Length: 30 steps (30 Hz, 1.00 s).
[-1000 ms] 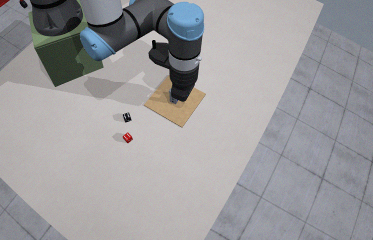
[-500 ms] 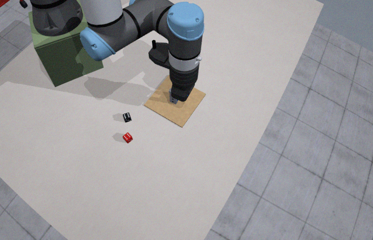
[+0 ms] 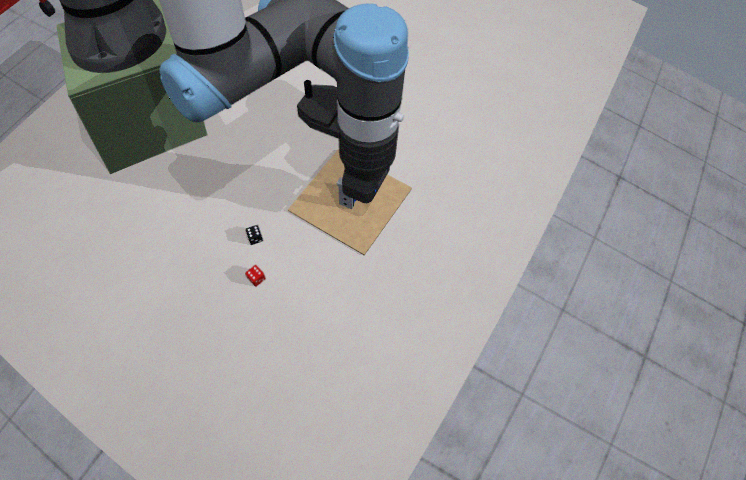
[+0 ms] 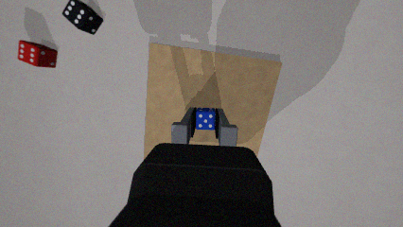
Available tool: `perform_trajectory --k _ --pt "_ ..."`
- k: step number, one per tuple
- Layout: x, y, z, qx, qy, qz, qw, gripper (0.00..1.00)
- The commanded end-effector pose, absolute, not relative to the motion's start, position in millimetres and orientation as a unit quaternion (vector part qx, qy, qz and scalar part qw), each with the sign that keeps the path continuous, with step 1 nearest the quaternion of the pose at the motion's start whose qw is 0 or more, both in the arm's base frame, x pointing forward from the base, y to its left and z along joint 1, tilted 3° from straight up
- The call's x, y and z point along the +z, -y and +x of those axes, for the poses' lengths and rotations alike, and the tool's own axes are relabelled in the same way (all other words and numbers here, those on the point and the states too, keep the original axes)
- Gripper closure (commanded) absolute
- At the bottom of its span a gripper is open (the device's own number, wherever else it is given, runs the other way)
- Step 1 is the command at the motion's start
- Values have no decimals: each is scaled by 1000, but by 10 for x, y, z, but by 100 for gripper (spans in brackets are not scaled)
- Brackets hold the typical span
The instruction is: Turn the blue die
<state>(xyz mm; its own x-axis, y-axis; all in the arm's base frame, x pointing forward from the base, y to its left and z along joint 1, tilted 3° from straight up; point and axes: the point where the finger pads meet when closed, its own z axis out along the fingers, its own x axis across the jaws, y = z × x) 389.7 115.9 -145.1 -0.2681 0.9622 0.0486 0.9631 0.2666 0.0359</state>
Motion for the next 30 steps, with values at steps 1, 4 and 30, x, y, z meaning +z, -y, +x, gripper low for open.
perform_trajectory --k 1,4,30 --pt "-1448 -1158 3902 -29 796 -605 8 42" --pt "-1448 -1158 3902 -29 796 -605 8 42" --pt "-1317 -1151 3899 -29 796 -605 8 30"
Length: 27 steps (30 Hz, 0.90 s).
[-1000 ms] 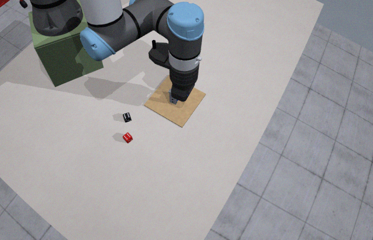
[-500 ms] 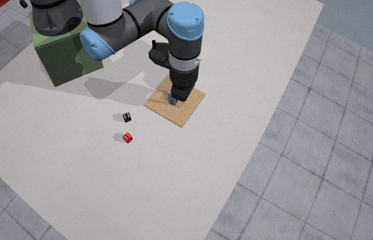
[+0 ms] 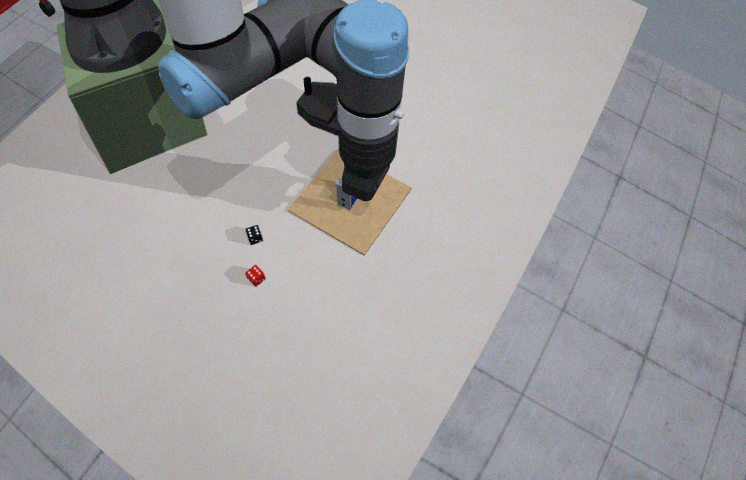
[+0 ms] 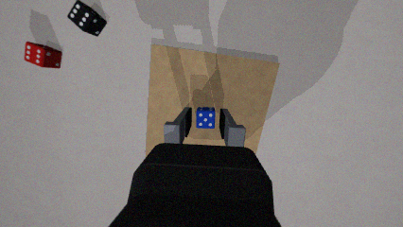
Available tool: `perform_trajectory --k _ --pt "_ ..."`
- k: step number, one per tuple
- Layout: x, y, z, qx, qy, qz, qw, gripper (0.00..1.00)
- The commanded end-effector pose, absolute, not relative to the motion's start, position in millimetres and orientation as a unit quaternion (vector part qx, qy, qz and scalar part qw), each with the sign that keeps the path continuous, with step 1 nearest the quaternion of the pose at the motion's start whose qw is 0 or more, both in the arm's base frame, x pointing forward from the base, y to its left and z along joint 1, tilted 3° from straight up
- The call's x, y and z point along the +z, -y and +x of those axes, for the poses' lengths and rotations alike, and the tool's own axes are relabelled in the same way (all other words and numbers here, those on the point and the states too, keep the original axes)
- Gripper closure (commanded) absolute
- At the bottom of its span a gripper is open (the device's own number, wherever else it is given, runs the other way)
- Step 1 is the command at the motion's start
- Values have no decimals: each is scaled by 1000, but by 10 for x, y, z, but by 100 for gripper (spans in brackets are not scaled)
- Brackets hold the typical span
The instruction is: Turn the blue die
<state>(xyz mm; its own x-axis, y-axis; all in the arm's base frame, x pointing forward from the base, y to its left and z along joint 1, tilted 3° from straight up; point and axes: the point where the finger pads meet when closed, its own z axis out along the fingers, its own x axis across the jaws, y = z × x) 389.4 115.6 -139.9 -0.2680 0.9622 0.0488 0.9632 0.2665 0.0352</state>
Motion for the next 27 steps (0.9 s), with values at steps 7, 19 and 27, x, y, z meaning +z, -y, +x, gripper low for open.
perform_trajectory --k 7,19,27 --pt "-1094 -1138 3894 -29 796 -605 8 30" --pt "-660 -1114 3884 -29 796 -605 8 30" --pt "-559 -1108 3882 -29 796 -605 8 30"
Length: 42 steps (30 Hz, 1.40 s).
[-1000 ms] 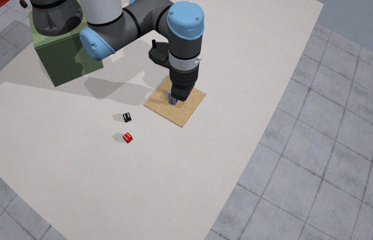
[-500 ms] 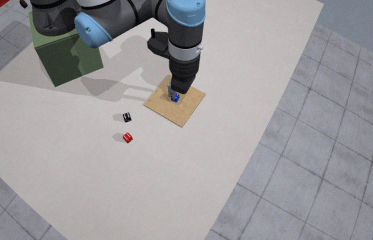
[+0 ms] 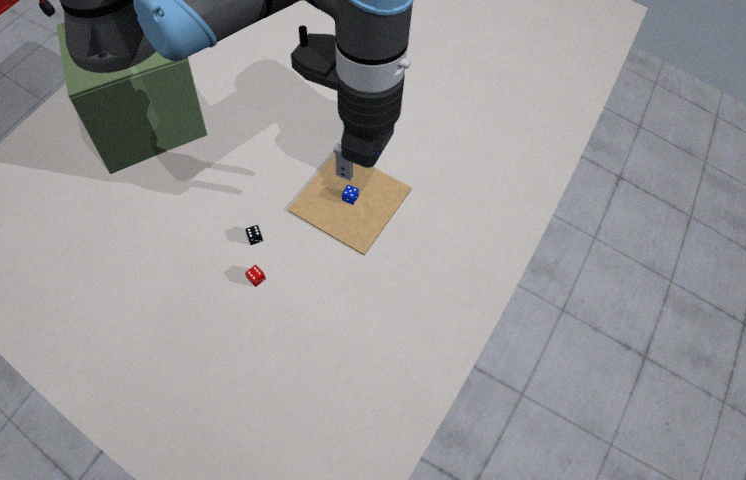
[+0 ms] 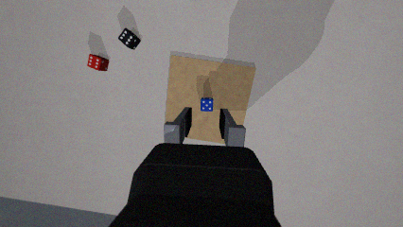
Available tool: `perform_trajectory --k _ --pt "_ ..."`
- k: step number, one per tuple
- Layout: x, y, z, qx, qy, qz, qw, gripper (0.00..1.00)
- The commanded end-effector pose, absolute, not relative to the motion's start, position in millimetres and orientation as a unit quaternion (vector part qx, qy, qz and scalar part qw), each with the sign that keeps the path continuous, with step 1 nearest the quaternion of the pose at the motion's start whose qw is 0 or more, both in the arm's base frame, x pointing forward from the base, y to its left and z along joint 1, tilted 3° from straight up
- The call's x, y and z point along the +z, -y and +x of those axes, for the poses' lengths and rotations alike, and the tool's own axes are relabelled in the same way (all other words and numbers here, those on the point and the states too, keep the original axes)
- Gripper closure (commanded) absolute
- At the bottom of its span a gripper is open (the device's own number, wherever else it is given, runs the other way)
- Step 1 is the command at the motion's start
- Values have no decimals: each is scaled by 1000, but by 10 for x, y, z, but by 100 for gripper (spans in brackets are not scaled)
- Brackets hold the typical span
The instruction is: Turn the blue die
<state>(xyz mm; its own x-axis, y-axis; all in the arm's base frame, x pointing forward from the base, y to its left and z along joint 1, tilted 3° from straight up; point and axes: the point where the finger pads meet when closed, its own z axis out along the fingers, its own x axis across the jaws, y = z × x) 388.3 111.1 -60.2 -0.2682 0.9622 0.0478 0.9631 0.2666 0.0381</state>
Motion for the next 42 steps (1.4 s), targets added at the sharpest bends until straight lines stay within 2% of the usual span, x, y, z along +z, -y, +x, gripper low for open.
perform_trajectory --k 1,4,5,32,42 --pt "-554 -1108 3881 -29 796 -605 8 30" --pt "-550 -1108 3881 -29 796 -605 8 30" --pt "-550 -1108 3881 -29 796 -605 8 0" --pt "-551 -1108 3879 -29 792 -610 8 0" --pt "-565 -1114 3855 -29 740 -672 10 0"
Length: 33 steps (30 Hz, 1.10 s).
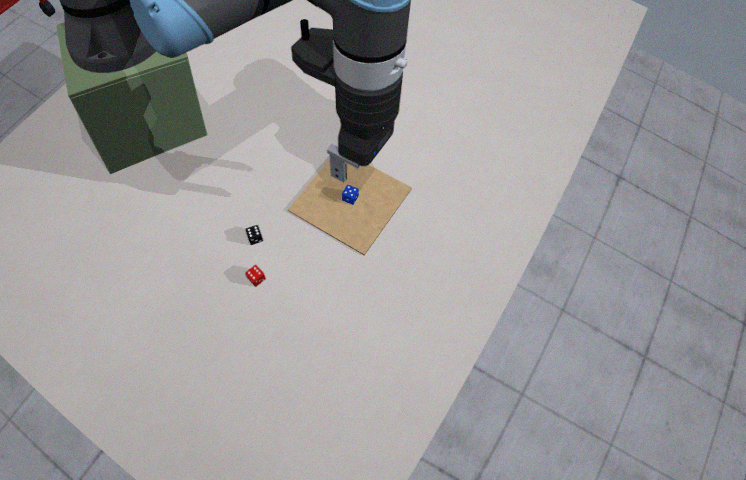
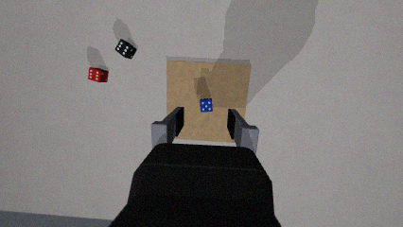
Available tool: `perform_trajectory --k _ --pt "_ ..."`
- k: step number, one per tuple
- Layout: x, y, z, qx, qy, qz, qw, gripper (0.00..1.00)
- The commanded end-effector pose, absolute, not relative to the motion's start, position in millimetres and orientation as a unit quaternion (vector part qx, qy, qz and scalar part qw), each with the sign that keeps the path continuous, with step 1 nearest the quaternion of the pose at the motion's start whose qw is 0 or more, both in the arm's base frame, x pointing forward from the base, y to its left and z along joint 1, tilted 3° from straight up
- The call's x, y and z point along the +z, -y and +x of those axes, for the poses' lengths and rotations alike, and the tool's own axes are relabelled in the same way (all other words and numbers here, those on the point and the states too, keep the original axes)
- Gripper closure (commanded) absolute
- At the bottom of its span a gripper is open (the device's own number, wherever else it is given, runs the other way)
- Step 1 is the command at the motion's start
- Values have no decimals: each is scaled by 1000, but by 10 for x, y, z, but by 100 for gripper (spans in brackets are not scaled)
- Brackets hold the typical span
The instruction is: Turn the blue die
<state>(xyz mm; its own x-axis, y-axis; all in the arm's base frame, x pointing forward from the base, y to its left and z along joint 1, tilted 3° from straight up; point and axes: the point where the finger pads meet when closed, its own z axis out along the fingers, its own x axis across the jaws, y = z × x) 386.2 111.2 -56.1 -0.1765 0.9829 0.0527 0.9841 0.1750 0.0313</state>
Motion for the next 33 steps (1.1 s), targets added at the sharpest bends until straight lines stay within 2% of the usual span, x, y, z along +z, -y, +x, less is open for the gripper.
perform_trajectory --k 1,33 --pt "-567 -1116 3851 -28 730 -683 11 0" --pt "-645 -1137 3834 -20 325 -945 23 0"
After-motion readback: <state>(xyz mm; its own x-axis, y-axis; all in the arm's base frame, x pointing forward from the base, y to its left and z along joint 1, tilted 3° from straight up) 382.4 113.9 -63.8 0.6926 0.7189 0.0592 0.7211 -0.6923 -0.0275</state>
